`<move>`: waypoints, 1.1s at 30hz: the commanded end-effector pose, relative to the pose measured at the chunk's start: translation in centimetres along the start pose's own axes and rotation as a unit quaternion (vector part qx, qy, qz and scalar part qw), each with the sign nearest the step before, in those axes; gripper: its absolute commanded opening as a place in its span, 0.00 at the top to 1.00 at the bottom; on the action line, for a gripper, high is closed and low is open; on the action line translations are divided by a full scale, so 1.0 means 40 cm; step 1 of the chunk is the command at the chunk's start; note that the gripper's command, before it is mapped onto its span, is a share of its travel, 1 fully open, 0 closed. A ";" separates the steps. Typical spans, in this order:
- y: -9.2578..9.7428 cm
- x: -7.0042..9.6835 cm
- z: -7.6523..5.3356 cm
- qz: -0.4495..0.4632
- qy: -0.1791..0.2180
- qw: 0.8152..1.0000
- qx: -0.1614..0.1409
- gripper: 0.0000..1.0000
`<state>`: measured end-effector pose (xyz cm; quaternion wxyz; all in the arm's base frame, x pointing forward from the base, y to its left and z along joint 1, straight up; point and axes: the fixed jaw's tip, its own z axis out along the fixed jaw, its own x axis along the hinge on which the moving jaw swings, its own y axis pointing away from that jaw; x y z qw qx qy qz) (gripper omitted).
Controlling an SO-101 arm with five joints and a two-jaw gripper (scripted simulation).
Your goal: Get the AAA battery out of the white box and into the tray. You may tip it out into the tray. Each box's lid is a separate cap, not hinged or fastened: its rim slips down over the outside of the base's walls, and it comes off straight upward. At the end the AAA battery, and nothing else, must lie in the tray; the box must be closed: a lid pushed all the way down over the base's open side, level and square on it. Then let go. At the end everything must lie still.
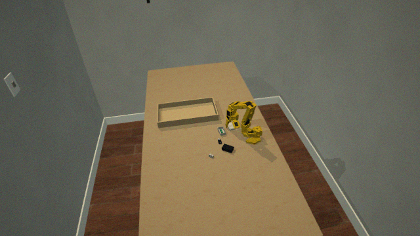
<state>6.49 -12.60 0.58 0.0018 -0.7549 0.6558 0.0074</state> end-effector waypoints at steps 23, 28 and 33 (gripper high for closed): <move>-0.003 0.012 -0.042 -0.002 0.007 1.000 0.004 0.72; -0.003 0.013 -0.072 -0.002 0.007 1.000 0.004 0.72; -0.002 0.012 -0.103 -0.002 0.007 1.000 0.004 0.72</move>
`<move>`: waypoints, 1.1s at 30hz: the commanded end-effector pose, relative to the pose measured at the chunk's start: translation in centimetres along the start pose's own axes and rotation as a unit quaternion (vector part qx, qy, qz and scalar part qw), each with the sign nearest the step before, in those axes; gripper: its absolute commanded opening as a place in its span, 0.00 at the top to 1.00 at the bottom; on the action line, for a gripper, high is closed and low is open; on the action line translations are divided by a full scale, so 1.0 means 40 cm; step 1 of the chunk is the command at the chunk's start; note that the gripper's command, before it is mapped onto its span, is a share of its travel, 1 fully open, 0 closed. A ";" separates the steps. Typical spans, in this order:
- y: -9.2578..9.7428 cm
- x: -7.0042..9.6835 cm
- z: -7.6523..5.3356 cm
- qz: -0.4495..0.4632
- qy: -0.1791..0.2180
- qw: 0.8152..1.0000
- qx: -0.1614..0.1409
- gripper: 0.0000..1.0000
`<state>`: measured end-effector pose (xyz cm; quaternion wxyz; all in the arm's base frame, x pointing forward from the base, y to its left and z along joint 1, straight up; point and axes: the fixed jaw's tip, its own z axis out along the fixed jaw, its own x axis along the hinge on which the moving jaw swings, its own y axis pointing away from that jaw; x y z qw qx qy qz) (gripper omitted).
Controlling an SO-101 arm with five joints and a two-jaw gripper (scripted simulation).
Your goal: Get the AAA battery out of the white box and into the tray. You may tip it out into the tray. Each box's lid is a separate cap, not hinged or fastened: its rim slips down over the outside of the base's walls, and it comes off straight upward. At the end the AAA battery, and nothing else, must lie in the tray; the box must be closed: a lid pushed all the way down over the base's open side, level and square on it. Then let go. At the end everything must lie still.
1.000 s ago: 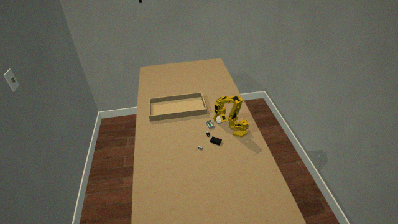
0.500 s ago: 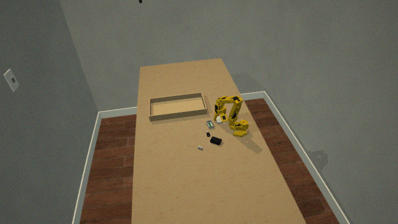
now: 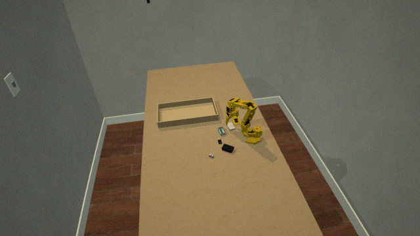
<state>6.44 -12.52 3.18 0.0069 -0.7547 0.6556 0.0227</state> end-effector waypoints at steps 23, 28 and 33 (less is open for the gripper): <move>0.001 0.004 -0.087 -0.002 0.021 1.000 0.010 0.72; 0.001 0.004 -0.087 -0.002 0.021 1.000 0.010 0.72; 0.001 0.004 -0.087 -0.002 0.021 1.000 0.010 0.72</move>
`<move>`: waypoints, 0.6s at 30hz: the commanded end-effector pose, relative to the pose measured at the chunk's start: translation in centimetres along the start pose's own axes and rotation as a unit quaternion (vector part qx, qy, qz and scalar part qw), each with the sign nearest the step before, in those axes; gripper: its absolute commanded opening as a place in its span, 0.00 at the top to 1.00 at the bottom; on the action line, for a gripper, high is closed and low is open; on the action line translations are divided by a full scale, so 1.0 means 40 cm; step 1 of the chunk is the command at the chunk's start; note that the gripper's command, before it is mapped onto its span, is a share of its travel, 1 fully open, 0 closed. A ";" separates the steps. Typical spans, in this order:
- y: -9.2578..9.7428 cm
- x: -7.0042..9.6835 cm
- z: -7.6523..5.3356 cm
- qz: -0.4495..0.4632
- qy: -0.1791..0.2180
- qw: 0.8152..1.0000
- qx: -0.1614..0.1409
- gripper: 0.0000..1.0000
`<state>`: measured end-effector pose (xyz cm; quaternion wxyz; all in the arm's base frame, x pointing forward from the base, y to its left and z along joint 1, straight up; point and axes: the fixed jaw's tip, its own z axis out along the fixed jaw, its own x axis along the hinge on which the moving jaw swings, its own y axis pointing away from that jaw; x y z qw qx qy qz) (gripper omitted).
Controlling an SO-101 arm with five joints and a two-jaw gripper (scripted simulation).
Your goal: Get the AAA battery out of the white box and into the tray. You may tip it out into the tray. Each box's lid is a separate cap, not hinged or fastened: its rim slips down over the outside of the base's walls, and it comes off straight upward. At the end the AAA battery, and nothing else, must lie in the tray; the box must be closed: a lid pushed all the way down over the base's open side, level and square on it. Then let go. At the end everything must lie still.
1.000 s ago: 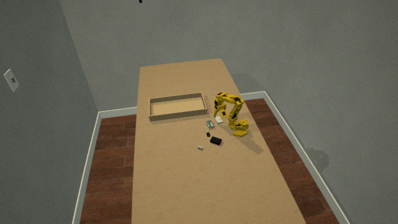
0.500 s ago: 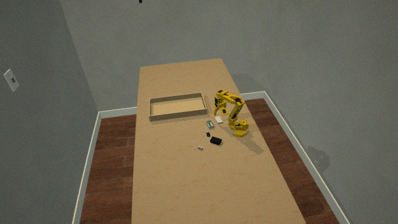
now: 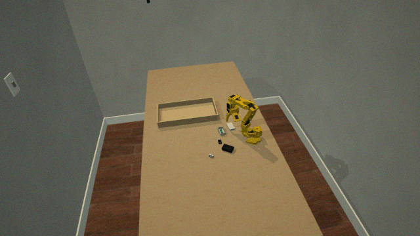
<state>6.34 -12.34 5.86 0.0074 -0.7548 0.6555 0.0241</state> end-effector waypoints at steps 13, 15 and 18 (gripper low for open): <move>-0.003 0.015 -0.028 -0.002 0.023 1.000 0.010 0.72; -0.004 0.016 -0.033 -0.002 0.023 1.000 0.010 0.72; -0.004 0.018 -0.038 -0.002 0.023 1.000 0.010 0.72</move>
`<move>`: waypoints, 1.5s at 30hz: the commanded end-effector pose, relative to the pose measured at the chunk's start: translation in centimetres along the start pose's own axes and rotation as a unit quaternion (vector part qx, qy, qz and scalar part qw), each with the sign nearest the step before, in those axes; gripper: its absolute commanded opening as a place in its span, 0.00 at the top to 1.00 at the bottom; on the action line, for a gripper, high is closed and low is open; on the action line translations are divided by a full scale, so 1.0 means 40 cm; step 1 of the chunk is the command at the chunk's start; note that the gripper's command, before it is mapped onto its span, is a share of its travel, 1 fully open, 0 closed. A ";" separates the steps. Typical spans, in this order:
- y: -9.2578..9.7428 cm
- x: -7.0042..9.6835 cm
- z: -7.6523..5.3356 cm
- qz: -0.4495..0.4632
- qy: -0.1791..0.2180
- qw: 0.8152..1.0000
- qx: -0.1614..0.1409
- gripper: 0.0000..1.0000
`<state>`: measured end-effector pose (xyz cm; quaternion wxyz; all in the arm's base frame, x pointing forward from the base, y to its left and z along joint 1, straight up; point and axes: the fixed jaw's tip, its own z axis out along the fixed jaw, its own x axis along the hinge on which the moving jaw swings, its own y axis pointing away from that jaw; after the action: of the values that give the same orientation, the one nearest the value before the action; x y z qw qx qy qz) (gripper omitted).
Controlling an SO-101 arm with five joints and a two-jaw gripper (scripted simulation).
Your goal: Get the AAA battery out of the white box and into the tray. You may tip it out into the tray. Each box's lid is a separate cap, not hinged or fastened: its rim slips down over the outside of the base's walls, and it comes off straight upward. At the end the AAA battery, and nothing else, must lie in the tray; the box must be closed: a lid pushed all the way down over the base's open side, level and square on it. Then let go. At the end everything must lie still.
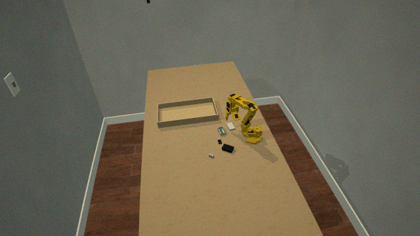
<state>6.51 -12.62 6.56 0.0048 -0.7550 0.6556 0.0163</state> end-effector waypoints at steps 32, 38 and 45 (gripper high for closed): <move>0.000 0.009 -0.015 -0.001 0.015 1.000 0.007 0.72; 0.000 0.008 -0.014 -0.001 0.015 1.000 0.007 0.72; 0.000 0.007 -0.012 -0.001 0.015 1.000 0.007 0.72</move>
<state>6.50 -12.63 6.76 0.0049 -0.7550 0.6555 0.0166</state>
